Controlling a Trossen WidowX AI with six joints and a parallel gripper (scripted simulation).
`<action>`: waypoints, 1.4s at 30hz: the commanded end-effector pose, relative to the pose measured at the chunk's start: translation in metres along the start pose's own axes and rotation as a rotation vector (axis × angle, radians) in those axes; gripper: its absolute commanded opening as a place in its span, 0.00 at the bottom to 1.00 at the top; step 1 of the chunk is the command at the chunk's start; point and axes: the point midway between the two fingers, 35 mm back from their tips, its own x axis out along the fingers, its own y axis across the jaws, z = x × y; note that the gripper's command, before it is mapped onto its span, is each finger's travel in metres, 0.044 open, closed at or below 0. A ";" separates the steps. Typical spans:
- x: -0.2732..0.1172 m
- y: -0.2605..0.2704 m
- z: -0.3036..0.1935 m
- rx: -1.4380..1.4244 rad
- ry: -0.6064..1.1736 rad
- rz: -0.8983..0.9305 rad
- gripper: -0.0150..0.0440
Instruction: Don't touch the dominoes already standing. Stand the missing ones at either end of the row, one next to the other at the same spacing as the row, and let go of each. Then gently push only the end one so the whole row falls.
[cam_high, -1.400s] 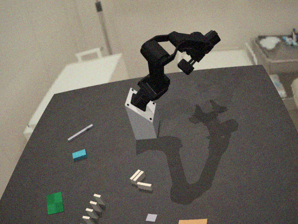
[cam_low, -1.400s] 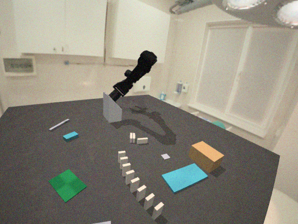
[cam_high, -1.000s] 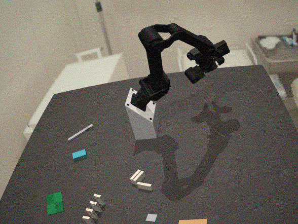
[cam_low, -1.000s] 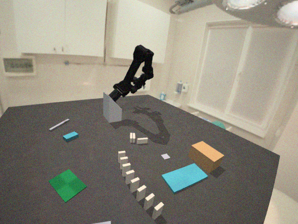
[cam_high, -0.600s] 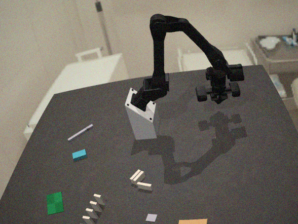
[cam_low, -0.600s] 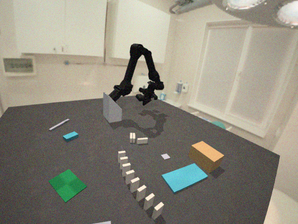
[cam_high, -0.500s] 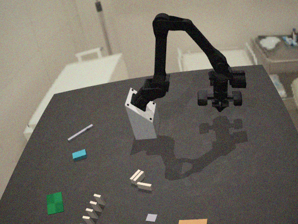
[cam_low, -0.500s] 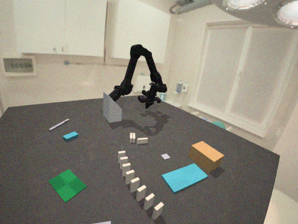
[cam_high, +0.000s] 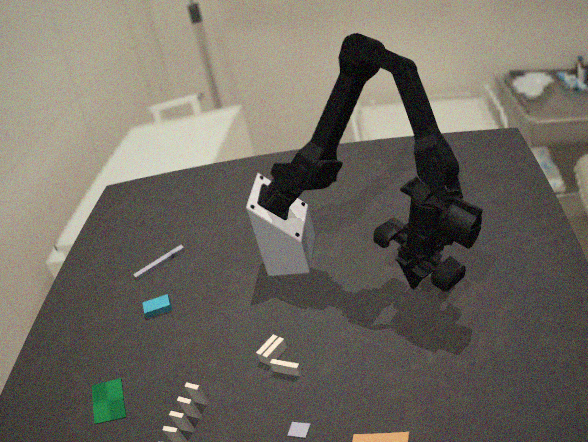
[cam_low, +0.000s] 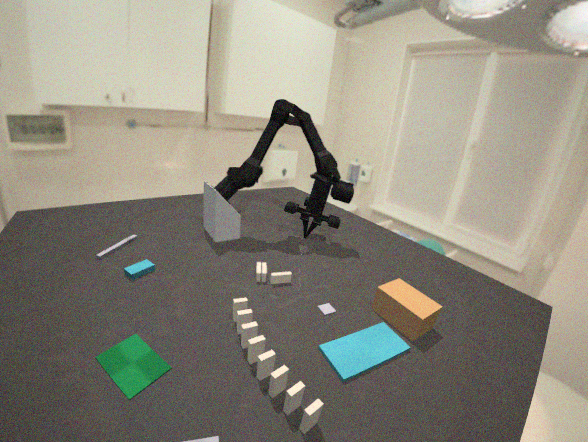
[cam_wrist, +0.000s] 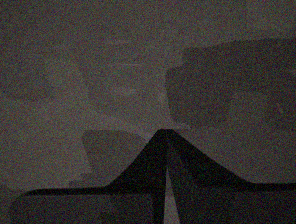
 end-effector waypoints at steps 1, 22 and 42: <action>0.003 0.000 -0.052 0.184 0.035 0.037 0.25; -0.036 0.112 -0.256 1.239 -0.139 -0.036 0.25; -0.040 0.120 -0.263 1.292 -0.169 -0.064 0.25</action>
